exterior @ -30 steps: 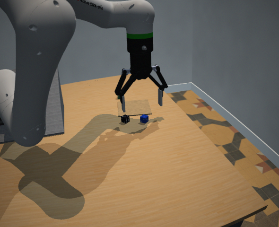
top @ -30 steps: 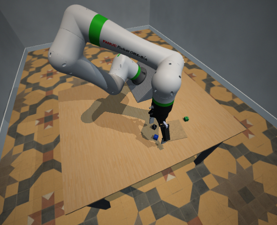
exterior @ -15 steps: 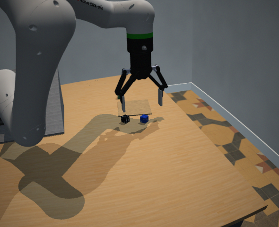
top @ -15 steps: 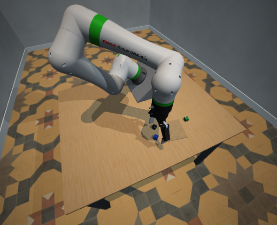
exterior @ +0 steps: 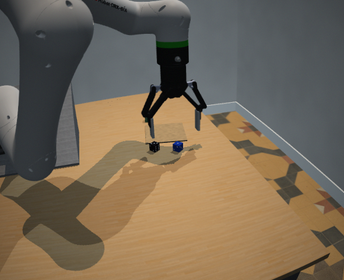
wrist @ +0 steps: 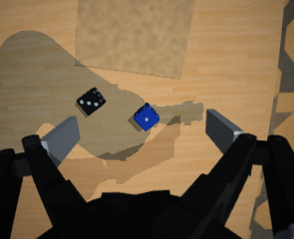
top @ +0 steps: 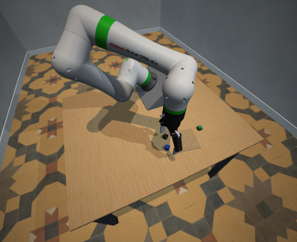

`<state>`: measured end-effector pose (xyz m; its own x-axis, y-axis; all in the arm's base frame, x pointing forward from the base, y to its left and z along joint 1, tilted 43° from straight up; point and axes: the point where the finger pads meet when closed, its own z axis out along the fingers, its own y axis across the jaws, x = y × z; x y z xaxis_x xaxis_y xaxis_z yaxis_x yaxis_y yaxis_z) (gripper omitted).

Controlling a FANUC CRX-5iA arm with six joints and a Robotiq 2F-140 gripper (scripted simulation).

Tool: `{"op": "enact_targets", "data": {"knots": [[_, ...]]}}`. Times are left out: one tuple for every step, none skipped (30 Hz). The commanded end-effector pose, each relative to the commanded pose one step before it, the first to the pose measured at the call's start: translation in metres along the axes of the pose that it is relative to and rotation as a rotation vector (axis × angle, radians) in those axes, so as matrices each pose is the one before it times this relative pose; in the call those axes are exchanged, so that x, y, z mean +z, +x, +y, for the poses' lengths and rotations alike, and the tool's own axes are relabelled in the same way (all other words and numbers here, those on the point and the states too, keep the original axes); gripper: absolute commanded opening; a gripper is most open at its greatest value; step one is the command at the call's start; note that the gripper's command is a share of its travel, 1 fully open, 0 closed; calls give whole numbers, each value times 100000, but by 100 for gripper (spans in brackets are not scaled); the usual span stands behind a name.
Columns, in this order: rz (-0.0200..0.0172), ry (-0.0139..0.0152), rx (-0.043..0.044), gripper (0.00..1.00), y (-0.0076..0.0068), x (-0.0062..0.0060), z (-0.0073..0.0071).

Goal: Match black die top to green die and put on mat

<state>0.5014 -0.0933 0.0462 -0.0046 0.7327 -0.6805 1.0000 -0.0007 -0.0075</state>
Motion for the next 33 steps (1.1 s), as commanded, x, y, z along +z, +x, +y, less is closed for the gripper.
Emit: {"op": "enact_targets", "data": {"knots": [[13,-37,2,100,89,-21,-204],[0,0,0,100,68,0,-192],[0,0,0,100,94,0,-260],[0,0,0,100,117,0,-326],[0,0,0,100,139,0,-389],[0,0,0,100,160,0,-445],[0,0,0,100,176,0,-491],[0,0,0,100,189,0,-526],[0,0,0,100,196,0,-547],[0,0,0,100,198,0,-553],[0,0,0,100,196,0,-545],[0,0,0,100,0,0,0],[0,0,0,100,0,0,0],[0,0,0,100,187,0,-520],[0,0,0,100,173,0,-481],[0,0,0,100,154,0,-429],[0,0,0,100,131,0,-366],[0,0,0,100,105,0,-295],[0,0,0,100,80,0,-221],[0,0,0,100,53,0,-149],[0,0,0,100,30,0,-84],[0,0,0,100,12,0,-34],[0,0,0,100,2,0,-5],[0,0,0,100,0,0,0],[0,0,0,100,0,0,0],[0,0,0,100,0,0,0],[0,0,0,100,0,0,0],[0,0,0,100,0,0,0],[0,0,0,100,0,0,0],[0,0,0,100,0,0,0],[0,0,0,100,0,0,0],[0,0,0,100,0,0,0],[0,0,0,100,0,0,0]]}}
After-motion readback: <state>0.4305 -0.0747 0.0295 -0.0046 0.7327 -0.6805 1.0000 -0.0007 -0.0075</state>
